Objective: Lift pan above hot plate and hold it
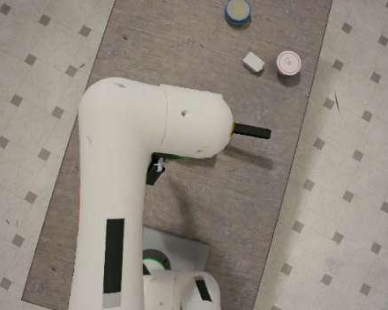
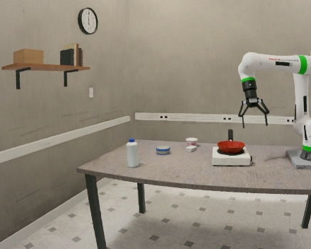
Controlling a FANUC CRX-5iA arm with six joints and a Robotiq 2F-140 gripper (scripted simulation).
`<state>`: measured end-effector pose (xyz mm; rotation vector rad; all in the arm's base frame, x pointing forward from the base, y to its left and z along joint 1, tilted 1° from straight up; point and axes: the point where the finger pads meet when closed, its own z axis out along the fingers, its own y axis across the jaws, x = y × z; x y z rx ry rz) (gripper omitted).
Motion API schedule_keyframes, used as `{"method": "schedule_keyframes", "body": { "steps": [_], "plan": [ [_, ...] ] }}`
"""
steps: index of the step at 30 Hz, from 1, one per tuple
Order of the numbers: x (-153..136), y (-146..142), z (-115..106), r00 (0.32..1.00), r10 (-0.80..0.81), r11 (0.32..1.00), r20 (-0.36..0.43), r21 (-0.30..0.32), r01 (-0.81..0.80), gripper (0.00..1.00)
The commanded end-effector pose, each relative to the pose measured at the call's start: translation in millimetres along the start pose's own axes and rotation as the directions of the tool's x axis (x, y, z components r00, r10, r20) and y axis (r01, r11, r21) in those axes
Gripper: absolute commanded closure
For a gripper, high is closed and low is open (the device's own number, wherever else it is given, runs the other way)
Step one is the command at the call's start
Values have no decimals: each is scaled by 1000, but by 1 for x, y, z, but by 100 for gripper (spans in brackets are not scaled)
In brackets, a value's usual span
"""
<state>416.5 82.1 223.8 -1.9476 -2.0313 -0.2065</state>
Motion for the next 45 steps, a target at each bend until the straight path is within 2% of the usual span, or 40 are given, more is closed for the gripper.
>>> {"method": "schedule_keyframes", "body": {
  "steps": [1, 17, 18, 23, 32, 34, 36, 45],
  "plan": [
    [0, 0, -1, 1000, -1, 1000, 0, -2, 1, 0],
    [0, 0, -1, 1000, -1, 1000, 0, -2, 1, 0],
    [0, 0, -1, 1000, 0, 1000, 0, -2, 0, 59],
    [-4, 1, -1, 999, 31, 999, -36, -12, -31, 59],
    [-30, 6, -8, 935, 223, 969, -277, -46, -245, 59],
    [-30, 6, -8, 935, 223, 969, -277, -46, -245, 59],
    [-41, 8, -11, 885, 287, 945, -367, -43, -325, 59],
    [-65, 12, -17, 721, 410, 867, -559, -7, -499, 59]
  ]
}}
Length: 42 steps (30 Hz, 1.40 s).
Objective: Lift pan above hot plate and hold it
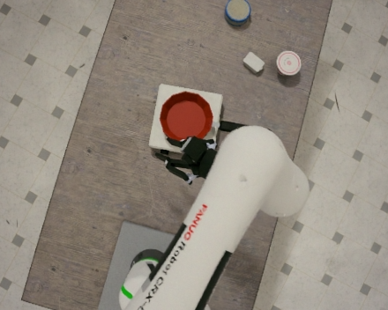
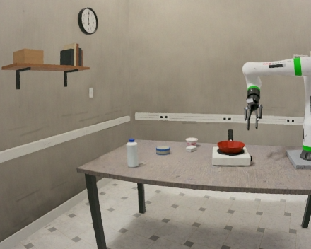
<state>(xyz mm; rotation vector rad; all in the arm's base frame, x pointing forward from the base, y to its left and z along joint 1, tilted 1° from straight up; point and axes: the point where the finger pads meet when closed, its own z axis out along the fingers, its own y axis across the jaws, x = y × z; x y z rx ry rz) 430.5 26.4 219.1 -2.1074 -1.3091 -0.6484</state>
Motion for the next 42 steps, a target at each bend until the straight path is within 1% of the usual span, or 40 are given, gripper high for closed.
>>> {"method": "schedule_keyframes", "body": {
  "steps": [1, 4, 6, 7, 10, 14, 21, 23, 24, 27, 32, 38, 40, 41, 42],
  "plan": [
    [-9, 7, -7, 986, 103, 994, -128, -20, -106, 59],
    [-15, 13, -12, 965, 165, 984, -204, -29, -174, 59],
    [-15, 13, -12, 965, 165, 984, -204, -29, -174, 59],
    [-21, 18, -17, 934, 224, 970, -278, -32, -242, 59],
    [-25, 22, -22, 902, 269, 955, -338, -32, -296, 59],
    [-33, 30, -29, 832, 340, 921, -438, -22, -388, 59],
    [-47, 43, -42, 668, 441, 843, -599, 22, -537, 59],
    [-47, 43, -42, 668, 441, 843, -599, 22, -537, 59],
    [-53, 48, -47, 584, 473, 803, -660, 49, -594, 59],
    [-58, 53, -52, 513, 493, 769, -703, 76, -635, 59],
    [-69, 63, -62, 337, 520, 685, -785, 146, -714, 59],
    [-83, 75, -74, 106, 516, 574, -850, 251, -780, 59],
    [-83, 75, -74, 106, 516, 574, -850, 251, -780, 59],
    [-89, 81, -80, -9, 500, 518, -866, 308, -798, 59],
    [-91, 83, -81, -34, 496, 506, -868, 320, -801, 59]
  ]
}}
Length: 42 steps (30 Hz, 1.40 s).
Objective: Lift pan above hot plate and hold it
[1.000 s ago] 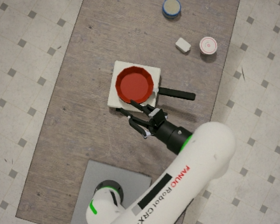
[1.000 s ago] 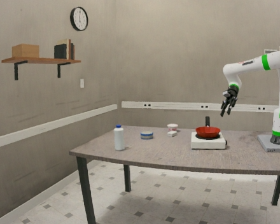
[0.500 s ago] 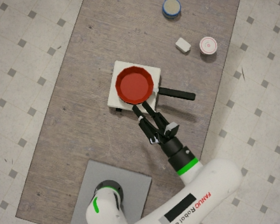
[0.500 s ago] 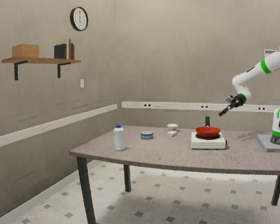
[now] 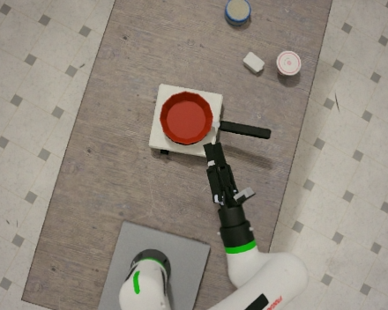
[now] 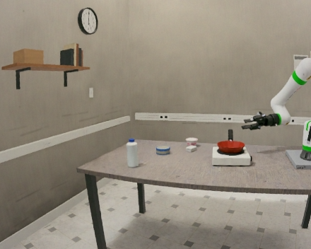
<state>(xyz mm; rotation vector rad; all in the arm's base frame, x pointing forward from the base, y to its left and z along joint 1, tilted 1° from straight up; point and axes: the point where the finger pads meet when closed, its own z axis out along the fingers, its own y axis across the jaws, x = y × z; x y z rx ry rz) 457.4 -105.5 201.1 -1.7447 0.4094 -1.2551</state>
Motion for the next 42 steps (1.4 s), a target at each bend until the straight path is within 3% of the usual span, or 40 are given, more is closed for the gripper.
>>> {"method": "schedule_keyframes", "body": {
  "steps": [1, 13, 32, 42],
  "plan": [
    [10, 9, -3, 987, 103, 994, -126, -29, -107, 59],
    [37, 36, -15, 824, 345, 917, -449, -28, -398, 59],
    [35, 41, -15, 817, 349, 913, -458, -28, -406, 59],
    [24, 57, -14, 817, 349, 913, -458, -28, -406, 59]
  ]
}}
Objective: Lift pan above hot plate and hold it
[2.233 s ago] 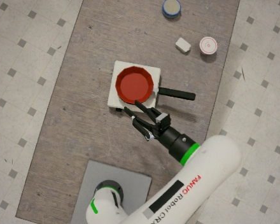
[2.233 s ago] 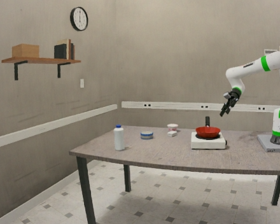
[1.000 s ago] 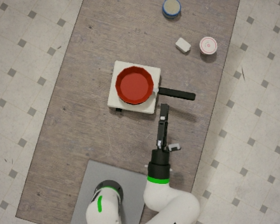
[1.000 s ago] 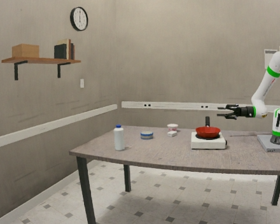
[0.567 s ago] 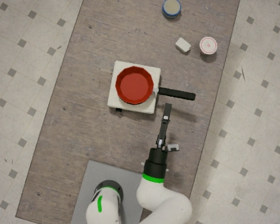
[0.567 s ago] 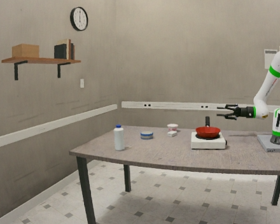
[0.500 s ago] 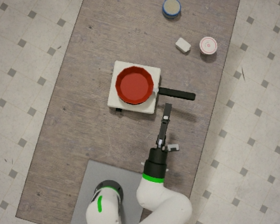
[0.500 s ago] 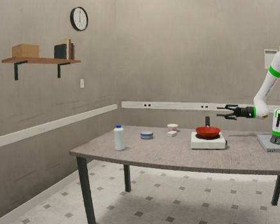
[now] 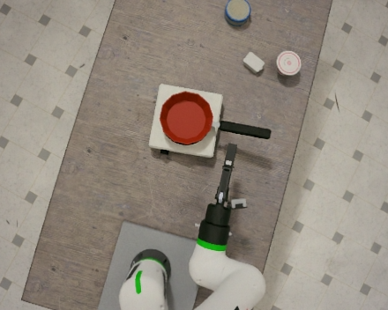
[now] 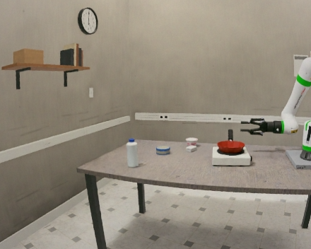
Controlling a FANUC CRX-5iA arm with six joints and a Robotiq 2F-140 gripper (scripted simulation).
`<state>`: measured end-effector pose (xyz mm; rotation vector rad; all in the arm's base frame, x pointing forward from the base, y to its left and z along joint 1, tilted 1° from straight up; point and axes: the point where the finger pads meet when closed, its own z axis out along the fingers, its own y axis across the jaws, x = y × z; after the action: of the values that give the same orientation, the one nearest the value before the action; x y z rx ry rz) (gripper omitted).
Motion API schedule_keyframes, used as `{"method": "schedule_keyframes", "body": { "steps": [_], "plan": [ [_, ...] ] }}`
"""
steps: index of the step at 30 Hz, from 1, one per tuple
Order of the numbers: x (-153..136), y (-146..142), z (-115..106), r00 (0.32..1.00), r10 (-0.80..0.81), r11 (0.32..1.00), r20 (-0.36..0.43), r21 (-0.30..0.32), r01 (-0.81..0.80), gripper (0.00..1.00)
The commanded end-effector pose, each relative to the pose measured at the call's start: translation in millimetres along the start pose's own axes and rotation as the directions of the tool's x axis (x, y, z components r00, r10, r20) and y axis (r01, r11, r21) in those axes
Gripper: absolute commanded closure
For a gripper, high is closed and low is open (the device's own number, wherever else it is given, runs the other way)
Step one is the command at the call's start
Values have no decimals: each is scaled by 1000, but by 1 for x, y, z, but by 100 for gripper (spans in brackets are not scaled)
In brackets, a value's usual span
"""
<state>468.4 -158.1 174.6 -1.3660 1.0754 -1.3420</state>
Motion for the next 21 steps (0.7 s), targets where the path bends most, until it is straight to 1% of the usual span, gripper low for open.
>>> {"method": "schedule_keyframes", "body": {
  "steps": [1, 5, 7, 21],
  "plan": [
    [-2, 8, 0, 1000, -1, 1000, 0, 2, 1, 59],
    [-4, 20, 1, 1000, -1, 1000, 0, 2, 1, 59],
    [-4, 20, 1, 1000, -1, 1000, 0, 2, 1, 59],
    [-13, 60, 1, 1000, -1, 1000, 0, 2, 1, 59]
  ]
}}
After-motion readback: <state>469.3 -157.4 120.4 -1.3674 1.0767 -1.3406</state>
